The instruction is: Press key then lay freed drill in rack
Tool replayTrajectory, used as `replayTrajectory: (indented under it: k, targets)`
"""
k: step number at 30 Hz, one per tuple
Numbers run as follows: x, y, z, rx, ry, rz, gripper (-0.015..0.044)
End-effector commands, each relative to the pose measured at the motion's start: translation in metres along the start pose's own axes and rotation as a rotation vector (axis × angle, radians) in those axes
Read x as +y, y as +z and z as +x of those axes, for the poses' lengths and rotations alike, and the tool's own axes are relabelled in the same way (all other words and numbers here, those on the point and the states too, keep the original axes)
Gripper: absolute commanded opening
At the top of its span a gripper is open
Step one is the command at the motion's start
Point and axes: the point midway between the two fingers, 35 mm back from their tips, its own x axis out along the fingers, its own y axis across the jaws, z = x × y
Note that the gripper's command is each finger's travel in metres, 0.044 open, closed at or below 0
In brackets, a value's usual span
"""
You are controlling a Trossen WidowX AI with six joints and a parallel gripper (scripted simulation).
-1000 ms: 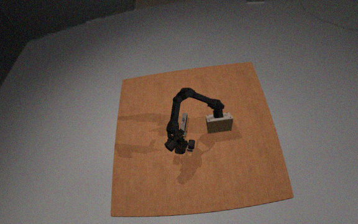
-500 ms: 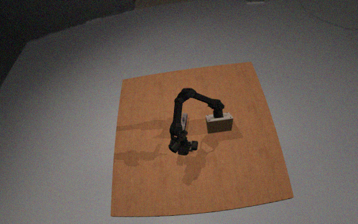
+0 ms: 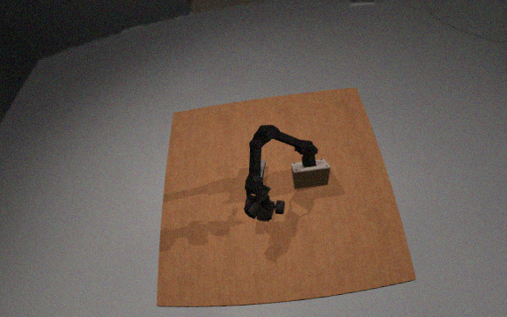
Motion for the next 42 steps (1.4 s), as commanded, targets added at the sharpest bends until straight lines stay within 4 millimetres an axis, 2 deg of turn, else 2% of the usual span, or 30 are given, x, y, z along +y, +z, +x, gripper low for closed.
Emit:
replayTrajectory:
  k: [1, 16, 38, 42]
  targets:
    - [0.006, -0.001, 0.003, 0.002, 0.005, 0.001, 0.0000]
    - [0.006, -0.002, 0.028, 0.003, 0.005, 0.001, 0.0000]
    - [0.005, -0.001, 0.050, 0.004, 0.004, 0.001, 0.0000]
    - [0.004, 0.000, 0.045, 0.000, 0.007, 0.006, 0.0105]
